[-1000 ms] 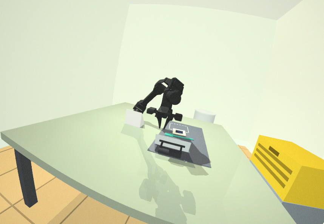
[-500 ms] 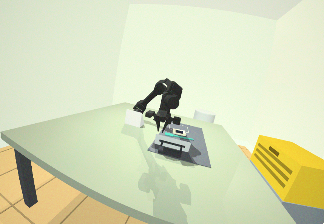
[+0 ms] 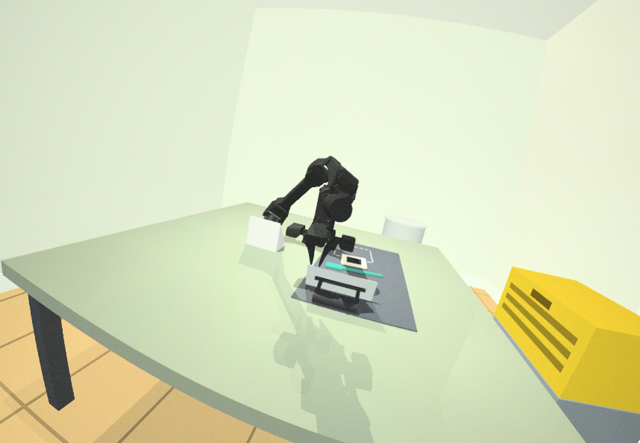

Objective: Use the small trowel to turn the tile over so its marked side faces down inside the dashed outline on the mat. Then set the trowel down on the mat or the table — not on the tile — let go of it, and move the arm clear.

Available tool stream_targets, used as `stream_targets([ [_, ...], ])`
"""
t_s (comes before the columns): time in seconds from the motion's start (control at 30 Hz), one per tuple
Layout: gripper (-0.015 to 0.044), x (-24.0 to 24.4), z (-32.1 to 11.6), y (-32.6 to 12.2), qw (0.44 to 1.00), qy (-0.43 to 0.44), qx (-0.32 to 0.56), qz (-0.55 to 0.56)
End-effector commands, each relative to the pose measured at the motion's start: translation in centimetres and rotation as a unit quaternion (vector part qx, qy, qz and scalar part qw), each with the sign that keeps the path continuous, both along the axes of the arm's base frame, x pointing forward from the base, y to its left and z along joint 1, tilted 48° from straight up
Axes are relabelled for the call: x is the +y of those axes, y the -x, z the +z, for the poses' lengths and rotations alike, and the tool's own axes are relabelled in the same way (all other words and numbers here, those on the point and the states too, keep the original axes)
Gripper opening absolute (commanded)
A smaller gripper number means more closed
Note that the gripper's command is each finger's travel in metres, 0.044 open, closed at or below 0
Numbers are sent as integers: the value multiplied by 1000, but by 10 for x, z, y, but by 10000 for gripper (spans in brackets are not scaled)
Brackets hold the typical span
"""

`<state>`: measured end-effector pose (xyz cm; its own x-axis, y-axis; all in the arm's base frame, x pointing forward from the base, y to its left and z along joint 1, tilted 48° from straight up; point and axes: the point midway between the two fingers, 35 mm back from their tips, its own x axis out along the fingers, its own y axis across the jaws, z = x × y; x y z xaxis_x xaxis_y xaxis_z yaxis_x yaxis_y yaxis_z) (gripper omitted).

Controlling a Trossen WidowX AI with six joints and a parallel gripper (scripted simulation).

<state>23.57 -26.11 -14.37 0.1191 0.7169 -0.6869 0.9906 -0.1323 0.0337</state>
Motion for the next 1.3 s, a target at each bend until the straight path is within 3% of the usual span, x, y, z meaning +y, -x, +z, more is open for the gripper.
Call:
stream_targets([
  [0.0, 100, 6, 1, -2, 1000, 0, 0, -1],
  [1.27, 100, 14, 0, -3, 1000, 0, 0, -1],
])
